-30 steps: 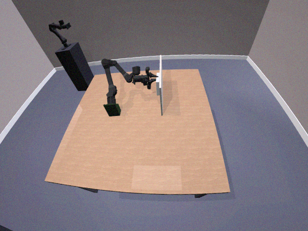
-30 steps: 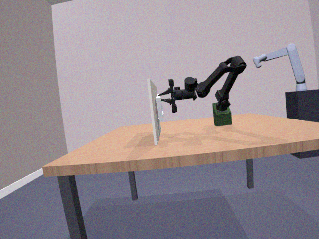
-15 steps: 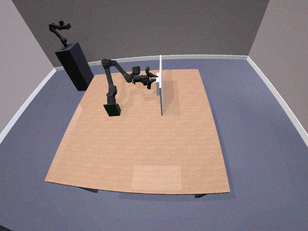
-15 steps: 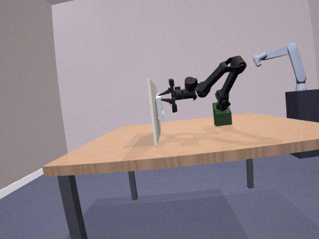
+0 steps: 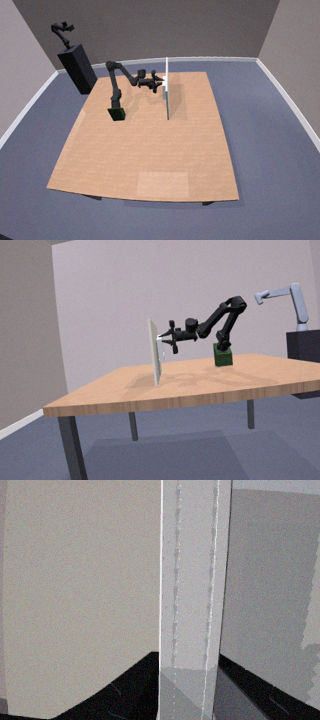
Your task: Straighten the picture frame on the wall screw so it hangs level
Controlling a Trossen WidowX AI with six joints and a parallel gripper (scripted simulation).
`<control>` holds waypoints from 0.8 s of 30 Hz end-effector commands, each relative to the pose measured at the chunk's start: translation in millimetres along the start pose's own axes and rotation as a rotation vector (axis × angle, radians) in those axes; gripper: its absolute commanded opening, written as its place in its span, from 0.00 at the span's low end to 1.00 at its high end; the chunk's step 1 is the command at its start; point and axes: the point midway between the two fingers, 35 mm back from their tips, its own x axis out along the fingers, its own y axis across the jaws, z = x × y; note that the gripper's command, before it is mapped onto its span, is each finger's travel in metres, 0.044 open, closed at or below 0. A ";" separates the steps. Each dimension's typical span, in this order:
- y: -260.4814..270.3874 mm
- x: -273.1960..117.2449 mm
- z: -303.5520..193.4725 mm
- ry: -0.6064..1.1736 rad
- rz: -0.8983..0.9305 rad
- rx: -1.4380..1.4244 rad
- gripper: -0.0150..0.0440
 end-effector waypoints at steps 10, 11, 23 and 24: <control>-0.5 0.1 0.2 -0.001 0.003 0.000 0.25; -0.5 0.1 0.2 -0.001 0.003 0.000 0.25; -1.4 0.2 0.6 -0.003 0.004 0.017 0.25; -1.5 0.2 0.6 -0.002 0.004 0.042 0.25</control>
